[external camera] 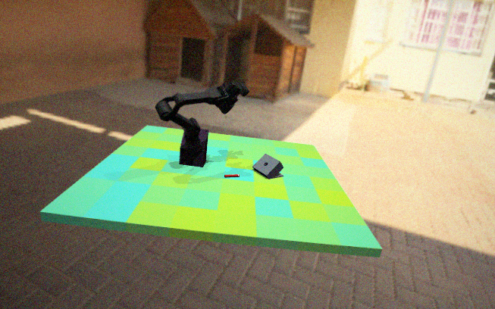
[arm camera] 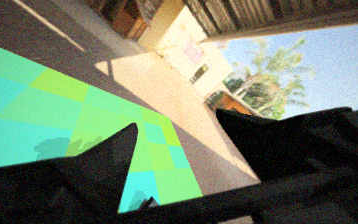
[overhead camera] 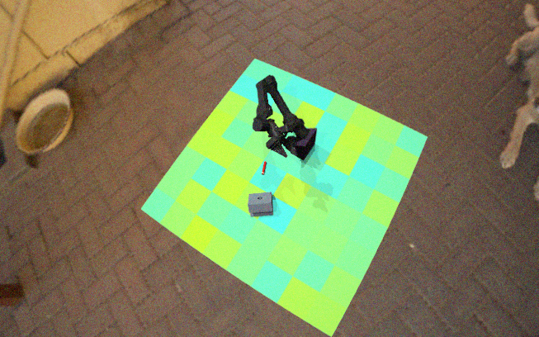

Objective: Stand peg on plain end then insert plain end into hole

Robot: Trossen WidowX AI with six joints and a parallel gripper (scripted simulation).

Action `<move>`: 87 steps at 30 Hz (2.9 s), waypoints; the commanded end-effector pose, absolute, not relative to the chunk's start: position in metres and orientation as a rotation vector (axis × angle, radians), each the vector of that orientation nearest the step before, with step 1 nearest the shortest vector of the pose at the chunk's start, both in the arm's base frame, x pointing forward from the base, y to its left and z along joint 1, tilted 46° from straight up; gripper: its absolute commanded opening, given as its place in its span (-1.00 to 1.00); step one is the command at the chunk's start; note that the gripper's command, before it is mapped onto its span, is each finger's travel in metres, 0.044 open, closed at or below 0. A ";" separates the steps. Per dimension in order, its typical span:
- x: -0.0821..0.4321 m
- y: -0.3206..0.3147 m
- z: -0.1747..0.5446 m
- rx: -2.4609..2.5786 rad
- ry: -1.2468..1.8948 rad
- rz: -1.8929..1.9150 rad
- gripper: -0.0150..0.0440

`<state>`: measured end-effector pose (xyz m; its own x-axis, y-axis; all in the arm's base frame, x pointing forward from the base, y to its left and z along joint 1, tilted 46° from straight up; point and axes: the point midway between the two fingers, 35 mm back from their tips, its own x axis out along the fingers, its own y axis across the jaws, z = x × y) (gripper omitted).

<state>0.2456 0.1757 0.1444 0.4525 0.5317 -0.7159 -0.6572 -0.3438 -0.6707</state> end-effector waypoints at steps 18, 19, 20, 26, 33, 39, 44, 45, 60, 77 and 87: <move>0.288 0.086 0.102 -1.277 0.767 0.872 1.00; 0.290 0.081 0.100 -1.265 0.797 0.849 1.00; 0.291 0.076 0.098 -1.254 0.826 0.826 1.00; 0.295 0.047 0.087 -1.184 0.993 0.682 1.00; 0.297 0.011 0.077 -1.103 1.170 0.495 1.00; 0.295 -0.019 0.070 -1.036 1.305 0.323 1.00; 0.291 -0.044 0.066 -0.983 1.405 0.172 1.00; 0.290 -0.049 0.065 -0.973 1.424 0.142 1.00; 0.268 -0.123 0.061 -0.849 1.645 -0.357 1.00; 0.267 -0.140 0.049 -0.840 1.659 -0.403 1.00; 0.266 -0.151 0.038 -0.839 1.659 -0.402 1.00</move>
<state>0.2672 -0.1482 0.0412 -0.0649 -0.7097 -0.7015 -0.3047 0.6835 -0.6633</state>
